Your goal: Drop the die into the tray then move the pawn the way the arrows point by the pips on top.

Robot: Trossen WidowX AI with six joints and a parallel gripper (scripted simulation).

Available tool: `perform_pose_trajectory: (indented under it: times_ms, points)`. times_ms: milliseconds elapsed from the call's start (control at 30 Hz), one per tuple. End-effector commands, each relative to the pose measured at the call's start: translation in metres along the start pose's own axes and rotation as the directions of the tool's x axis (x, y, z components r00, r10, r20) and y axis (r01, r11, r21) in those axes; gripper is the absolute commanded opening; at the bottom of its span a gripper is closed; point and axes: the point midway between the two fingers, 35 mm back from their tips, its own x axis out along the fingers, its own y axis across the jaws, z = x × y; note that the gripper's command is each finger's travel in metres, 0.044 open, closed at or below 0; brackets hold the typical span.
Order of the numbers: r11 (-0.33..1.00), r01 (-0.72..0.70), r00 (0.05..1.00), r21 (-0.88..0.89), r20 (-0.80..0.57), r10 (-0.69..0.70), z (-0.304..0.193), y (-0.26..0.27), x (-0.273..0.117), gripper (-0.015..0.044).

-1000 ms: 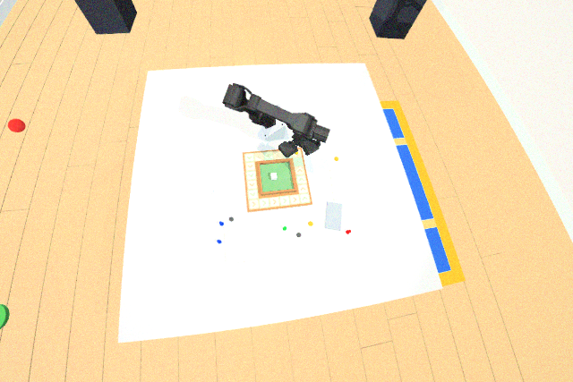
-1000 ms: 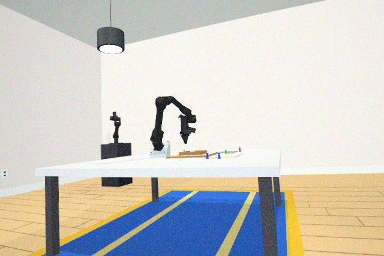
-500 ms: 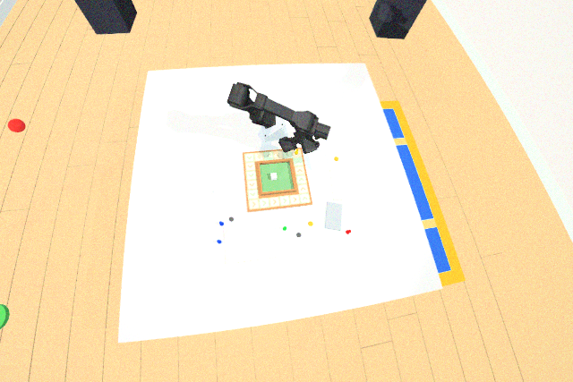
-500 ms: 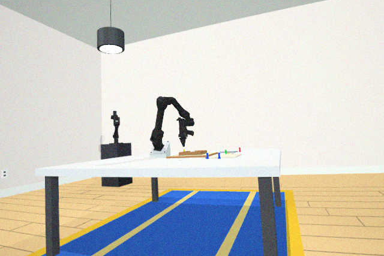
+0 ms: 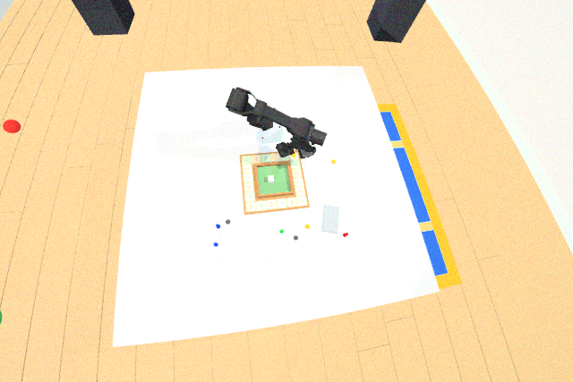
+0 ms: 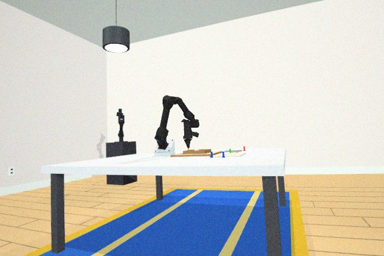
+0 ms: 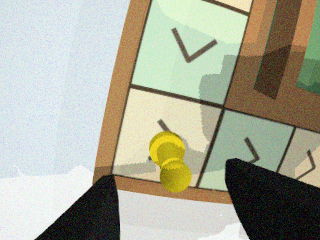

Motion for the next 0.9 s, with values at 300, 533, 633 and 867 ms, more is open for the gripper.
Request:
perform_pose_trajectory:
  times_ms: [300,533,633,867]
  points:
    - [1.000,0.007,1.000,-0.007,-0.002,-0.007,-0.002,-0.002,0.021,0.0200]
    - [1.000,0.008,1.000,-0.007,-0.002,-0.008,-0.002,-0.002,0.023,0.0095]
    - [1.000,0.008,1.000,-0.007,-0.002,-0.008,-0.002,-0.002,0.023,0.0055]
    - [1.000,0.008,1.000,-0.007,-0.002,-0.008,-0.002,-0.002,0.023,0.0009]
